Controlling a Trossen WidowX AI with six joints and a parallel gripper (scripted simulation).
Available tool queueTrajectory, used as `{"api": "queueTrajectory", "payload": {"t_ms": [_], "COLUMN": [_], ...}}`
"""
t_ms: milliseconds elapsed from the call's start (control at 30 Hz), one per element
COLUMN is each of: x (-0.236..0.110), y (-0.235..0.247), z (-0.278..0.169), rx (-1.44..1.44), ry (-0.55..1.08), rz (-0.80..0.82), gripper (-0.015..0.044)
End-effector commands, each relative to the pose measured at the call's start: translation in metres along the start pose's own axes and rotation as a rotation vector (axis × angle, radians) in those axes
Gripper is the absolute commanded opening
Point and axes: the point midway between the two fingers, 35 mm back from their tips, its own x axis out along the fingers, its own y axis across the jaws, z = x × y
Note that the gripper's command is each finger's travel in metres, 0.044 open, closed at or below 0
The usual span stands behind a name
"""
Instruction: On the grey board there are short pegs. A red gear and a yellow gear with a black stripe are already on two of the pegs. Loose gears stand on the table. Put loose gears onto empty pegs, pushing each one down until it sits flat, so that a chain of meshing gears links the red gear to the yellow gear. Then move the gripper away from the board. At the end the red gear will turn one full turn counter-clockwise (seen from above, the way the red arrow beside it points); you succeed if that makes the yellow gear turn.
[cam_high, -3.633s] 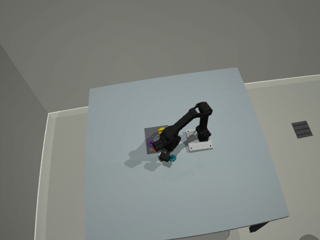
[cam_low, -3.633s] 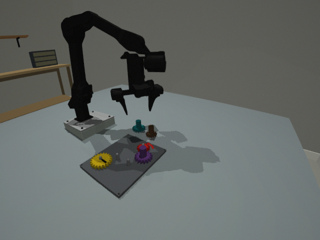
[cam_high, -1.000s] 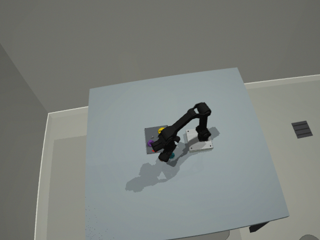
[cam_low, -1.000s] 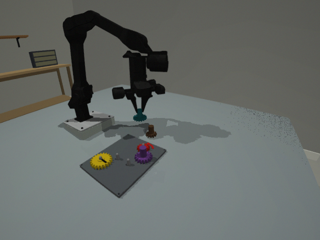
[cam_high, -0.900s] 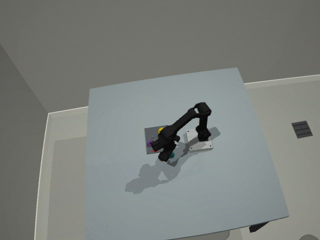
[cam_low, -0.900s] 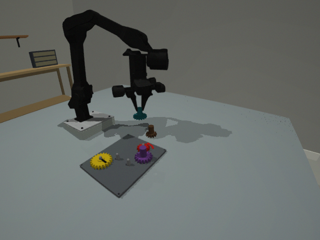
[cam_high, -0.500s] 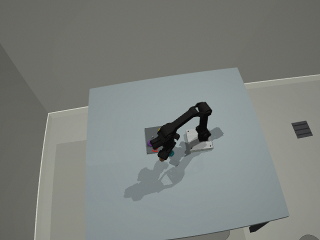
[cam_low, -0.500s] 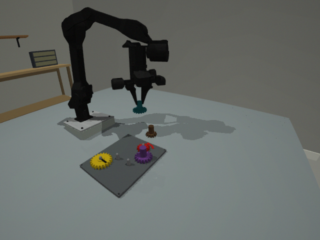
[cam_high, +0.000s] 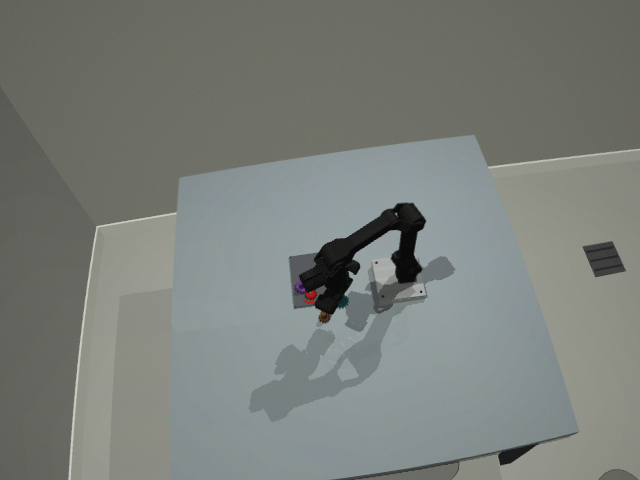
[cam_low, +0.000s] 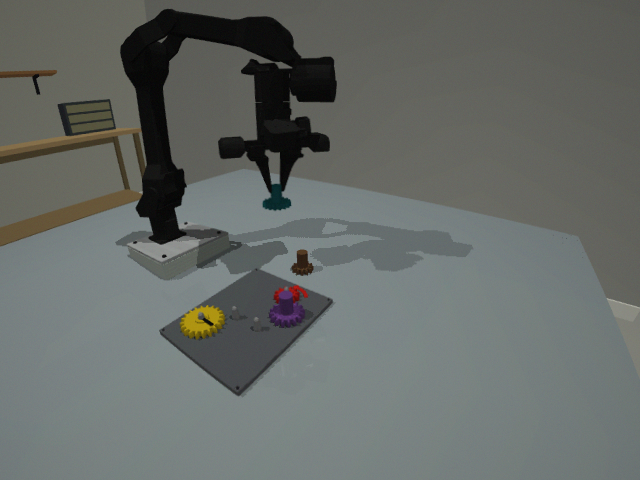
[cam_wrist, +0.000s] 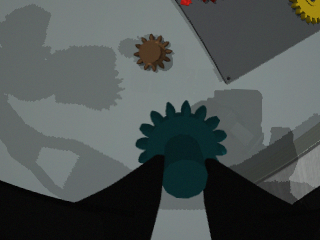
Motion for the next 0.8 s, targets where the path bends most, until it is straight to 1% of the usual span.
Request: {"api": "queueTrajectory", "payload": {"t_ms": [0,333,767], "x": [-0.010,-0.027,-0.016], "y": [0.000,-0.004,-0.007], "z": [0.000,-0.002,0.027], "rx": [-0.004,-0.004,-0.005], "ry": [-0.005,-0.004,-0.003], "rz": [0.007,0.006,-0.001], "gripper": [0.0000,0.0000,0.0000]}}
